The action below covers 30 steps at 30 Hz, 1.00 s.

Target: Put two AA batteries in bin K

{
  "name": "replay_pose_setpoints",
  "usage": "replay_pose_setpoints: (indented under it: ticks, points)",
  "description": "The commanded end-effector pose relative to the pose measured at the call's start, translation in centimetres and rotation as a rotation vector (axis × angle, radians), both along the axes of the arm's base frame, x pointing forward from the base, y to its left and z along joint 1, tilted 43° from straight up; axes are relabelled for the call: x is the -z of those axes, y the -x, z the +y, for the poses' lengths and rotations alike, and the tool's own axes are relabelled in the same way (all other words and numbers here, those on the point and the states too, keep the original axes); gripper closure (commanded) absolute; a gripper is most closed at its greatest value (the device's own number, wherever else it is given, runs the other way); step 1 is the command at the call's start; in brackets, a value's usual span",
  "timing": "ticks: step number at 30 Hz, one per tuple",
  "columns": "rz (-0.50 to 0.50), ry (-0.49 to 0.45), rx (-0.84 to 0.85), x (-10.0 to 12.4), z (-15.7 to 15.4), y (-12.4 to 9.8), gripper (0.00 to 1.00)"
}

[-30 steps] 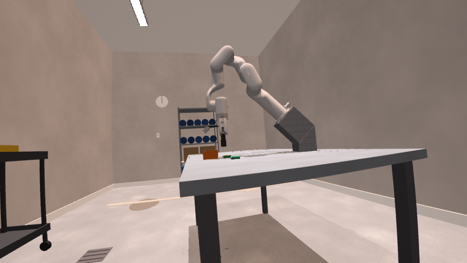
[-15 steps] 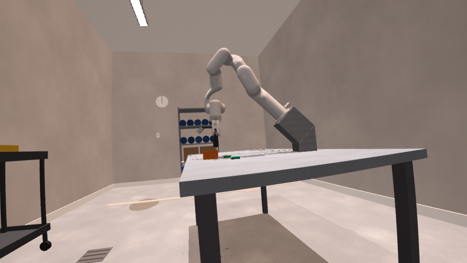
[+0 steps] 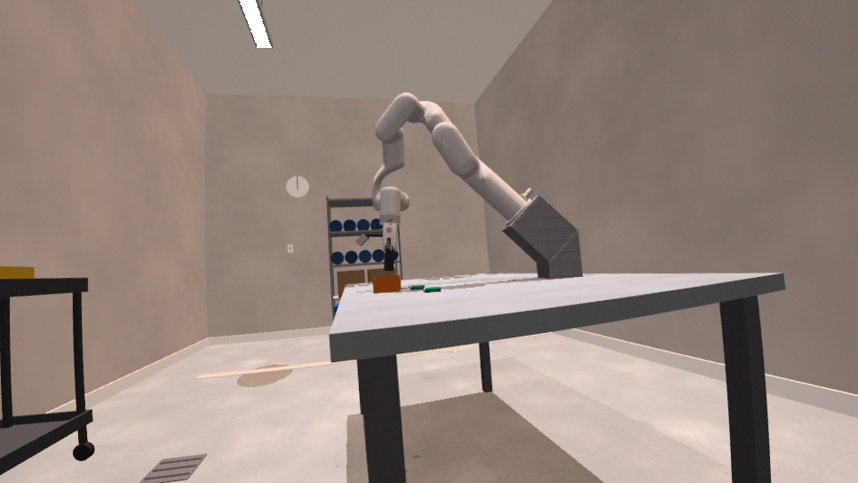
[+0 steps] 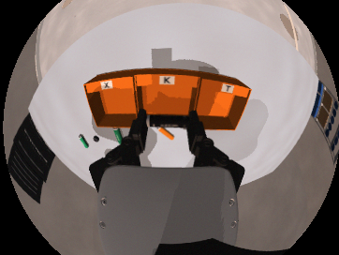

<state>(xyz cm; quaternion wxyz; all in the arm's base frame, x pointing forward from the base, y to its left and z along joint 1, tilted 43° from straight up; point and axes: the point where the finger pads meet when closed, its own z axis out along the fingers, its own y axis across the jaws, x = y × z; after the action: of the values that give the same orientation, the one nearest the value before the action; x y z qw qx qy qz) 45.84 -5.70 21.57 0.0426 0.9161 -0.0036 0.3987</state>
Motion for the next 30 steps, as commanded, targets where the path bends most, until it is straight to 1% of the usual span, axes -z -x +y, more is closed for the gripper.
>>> replay_pose_setpoints:
  ticks: [1, 30]
  points:
    - [0.081, -0.003, 0.007, -0.13, 0.04, -0.01, 1.0]
    - [0.081, -0.003, 0.007, 0.0, 0.21, 0.12, 1.0]
